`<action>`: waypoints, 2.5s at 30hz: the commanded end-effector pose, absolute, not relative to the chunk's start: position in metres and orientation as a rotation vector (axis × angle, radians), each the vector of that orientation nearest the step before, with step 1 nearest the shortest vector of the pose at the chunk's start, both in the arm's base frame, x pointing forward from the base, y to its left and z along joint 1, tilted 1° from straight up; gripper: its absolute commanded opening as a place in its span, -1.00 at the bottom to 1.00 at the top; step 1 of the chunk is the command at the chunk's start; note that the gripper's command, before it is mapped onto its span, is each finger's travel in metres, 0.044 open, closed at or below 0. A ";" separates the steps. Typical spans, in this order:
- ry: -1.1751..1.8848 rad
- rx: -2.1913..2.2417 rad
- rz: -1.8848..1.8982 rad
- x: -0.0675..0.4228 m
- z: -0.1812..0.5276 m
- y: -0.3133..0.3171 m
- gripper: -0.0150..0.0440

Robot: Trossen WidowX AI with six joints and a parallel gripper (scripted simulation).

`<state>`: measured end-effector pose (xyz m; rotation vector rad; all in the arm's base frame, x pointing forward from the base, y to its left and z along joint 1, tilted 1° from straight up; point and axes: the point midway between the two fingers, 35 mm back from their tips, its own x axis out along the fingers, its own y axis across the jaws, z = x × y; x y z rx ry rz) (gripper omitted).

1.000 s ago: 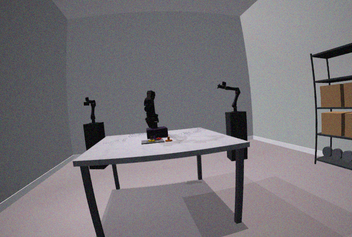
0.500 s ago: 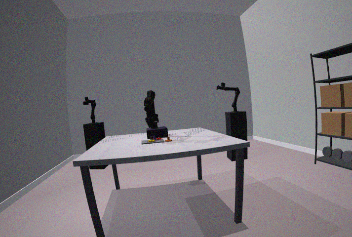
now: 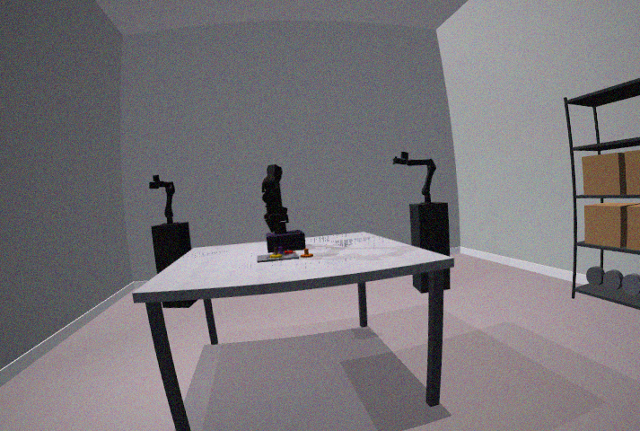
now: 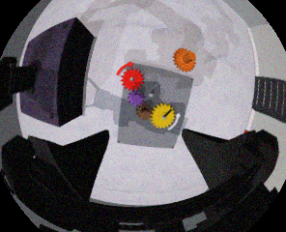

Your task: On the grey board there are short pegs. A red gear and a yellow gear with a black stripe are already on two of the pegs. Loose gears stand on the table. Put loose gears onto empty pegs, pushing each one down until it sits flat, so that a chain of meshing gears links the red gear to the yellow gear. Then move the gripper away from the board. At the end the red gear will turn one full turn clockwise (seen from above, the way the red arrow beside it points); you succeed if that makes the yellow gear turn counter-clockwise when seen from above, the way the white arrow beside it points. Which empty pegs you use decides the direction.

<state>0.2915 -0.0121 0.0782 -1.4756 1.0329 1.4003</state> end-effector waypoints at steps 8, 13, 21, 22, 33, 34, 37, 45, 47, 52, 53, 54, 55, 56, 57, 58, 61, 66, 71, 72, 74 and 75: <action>1.030 -1.470 1.398 0.294 0.083 0.024 1.00; 1.024 -1.466 1.403 0.285 0.091 0.096 1.00; 1.013 -1.473 1.408 0.236 0.102 0.198 1.00; 1.012 -1.469 1.410 0.227 0.104 0.209 1.00; 1.018 -1.445 1.418 0.160 0.116 0.272 1.00; 1.018 -1.445 1.418 0.160 0.116 0.272 1.00; 1.018 -1.445 1.418 0.160 0.116 0.272 1.00; 1.018 -1.445 1.418 0.160 0.116 0.272 1.00; 1.018 -1.445 1.418 0.160 0.116 0.272 1.00; 1.018 -1.445 1.418 0.160 0.116 0.272 1.00; 1.018 -1.445 1.418 0.160 0.116 0.272 1.00; 1.018 -1.445 1.418 0.160 0.116 0.272 1.00; 1.018 -1.445 1.418 0.160 0.116 0.272 1.00; 1.018 -1.445 1.418 0.160 0.116 0.272 1.00; 1.018 -1.445 1.418 0.160 0.116 0.272 1.00; 1.018 -1.445 1.418 0.160 0.116 0.272 1.00; 1.018 -1.445 1.418 0.160 0.116 0.272 1.00; 1.018 -1.445 1.418 0.160 0.116 0.272 1.00; 1.018 -1.445 1.418 0.160 0.116 0.272 1.00; 1.018 -1.445 1.418 0.160 0.116 0.272 1.00; 1.018 -1.445 1.418 0.160 0.116 0.272 1.00; 1.018 -1.445 1.418 0.160 0.116 0.272 1.00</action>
